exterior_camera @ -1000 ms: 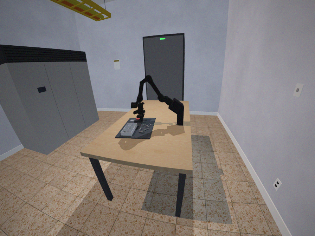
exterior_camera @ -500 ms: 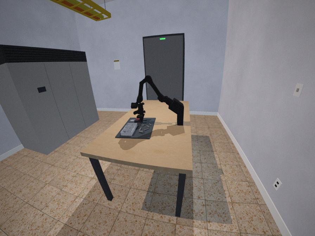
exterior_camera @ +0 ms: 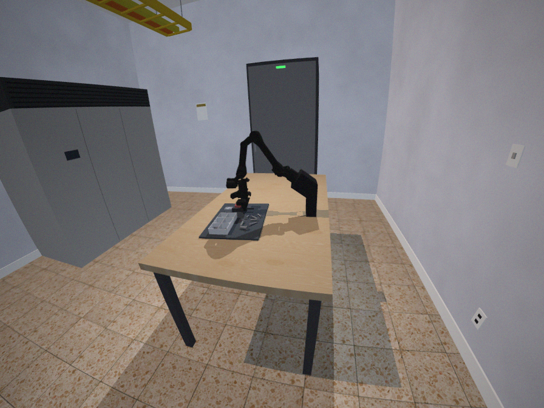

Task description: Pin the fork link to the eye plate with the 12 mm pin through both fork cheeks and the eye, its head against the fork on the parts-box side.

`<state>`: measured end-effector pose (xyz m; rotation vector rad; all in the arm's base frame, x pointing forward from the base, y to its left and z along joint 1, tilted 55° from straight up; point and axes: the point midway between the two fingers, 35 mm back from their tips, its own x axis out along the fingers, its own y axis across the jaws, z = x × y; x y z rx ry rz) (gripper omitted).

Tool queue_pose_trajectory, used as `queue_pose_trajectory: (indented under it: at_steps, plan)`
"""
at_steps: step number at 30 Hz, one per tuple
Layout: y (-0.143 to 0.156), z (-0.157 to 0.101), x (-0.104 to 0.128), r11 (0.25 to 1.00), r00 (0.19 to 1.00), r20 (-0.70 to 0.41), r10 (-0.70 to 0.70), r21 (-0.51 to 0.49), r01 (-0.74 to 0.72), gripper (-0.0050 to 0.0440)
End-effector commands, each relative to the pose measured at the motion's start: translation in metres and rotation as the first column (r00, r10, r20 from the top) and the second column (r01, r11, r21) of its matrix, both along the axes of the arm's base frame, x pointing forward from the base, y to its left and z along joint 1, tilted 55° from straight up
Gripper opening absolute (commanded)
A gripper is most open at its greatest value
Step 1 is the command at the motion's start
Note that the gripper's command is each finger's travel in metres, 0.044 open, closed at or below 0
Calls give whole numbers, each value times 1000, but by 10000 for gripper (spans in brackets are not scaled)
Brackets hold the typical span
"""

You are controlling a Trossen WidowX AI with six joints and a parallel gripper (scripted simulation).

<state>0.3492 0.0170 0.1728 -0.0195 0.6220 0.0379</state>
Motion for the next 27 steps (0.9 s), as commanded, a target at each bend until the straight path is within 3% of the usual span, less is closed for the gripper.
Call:
queue_pose_trajectory:
  at_steps: [1,27]
  plan:
    - [0,5,2,1000,1000,17,-2,0,2,-50]
    - [0,3,7,1000,1000,21,-2,0,2,-50]
